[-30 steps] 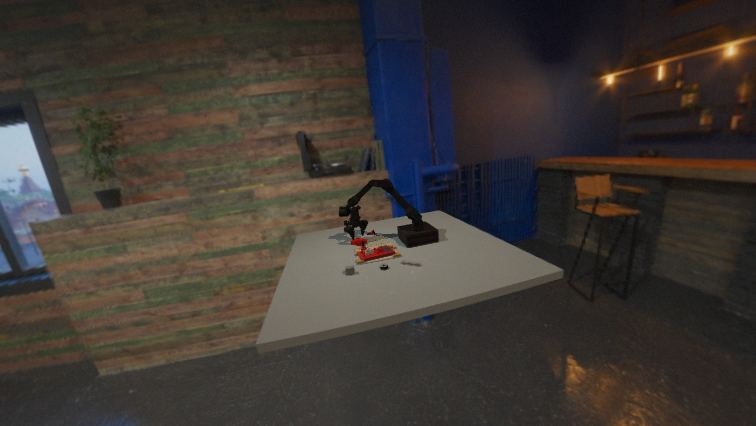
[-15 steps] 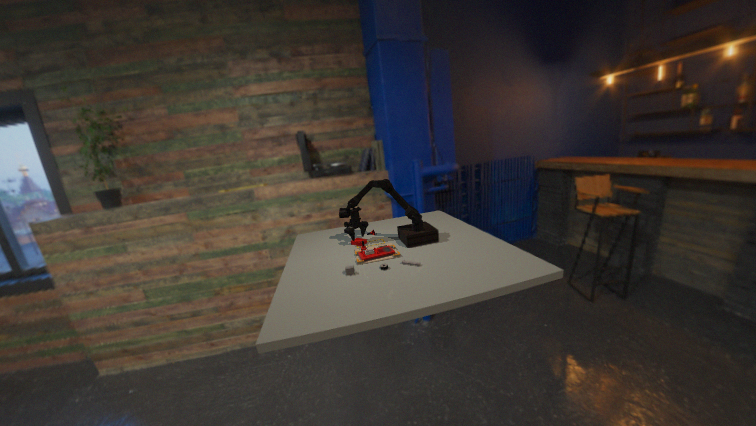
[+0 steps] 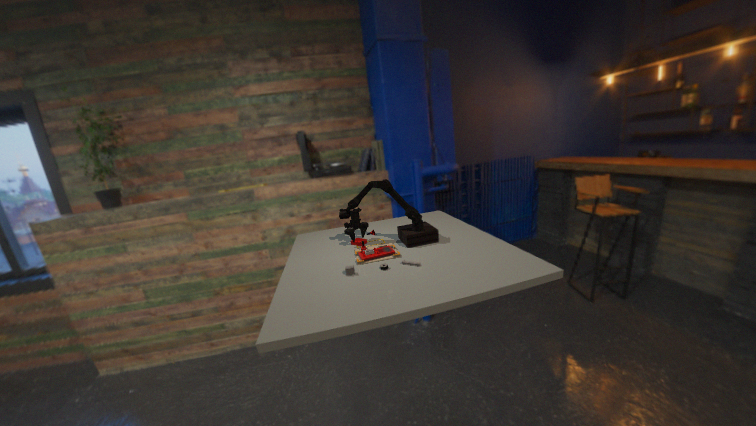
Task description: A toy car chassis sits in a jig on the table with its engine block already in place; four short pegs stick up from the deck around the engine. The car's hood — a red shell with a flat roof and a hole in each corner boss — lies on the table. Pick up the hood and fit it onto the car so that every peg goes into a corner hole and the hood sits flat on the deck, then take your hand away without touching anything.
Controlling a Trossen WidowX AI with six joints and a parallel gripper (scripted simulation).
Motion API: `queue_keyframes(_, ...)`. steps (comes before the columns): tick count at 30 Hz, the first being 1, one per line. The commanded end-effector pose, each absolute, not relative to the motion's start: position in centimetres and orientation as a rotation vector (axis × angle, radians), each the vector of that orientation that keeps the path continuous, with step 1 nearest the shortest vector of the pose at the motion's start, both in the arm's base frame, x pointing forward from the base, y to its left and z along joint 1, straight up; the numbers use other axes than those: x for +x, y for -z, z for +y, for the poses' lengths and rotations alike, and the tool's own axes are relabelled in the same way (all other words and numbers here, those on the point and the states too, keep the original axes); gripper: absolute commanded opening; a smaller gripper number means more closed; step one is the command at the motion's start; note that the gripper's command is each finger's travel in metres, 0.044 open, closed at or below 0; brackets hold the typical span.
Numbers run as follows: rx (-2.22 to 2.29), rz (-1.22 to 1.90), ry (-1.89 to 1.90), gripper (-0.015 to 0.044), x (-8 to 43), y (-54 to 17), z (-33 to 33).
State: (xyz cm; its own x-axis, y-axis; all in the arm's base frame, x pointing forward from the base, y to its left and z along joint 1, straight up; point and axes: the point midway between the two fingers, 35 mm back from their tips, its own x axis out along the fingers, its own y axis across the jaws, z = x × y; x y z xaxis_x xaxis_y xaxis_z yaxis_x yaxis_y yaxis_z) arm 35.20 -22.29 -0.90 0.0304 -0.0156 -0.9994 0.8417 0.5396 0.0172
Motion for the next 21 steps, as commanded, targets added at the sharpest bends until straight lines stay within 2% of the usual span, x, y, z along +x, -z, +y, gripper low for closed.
queue_keyframes(1, 0.776, 1.391, 0.78, 0.044, 35.2, 1.1, -22.4)
queue_keyframes(21, 0.776, 1.391, 0.78, 0.044, 35.2, 2.1, -22.4)
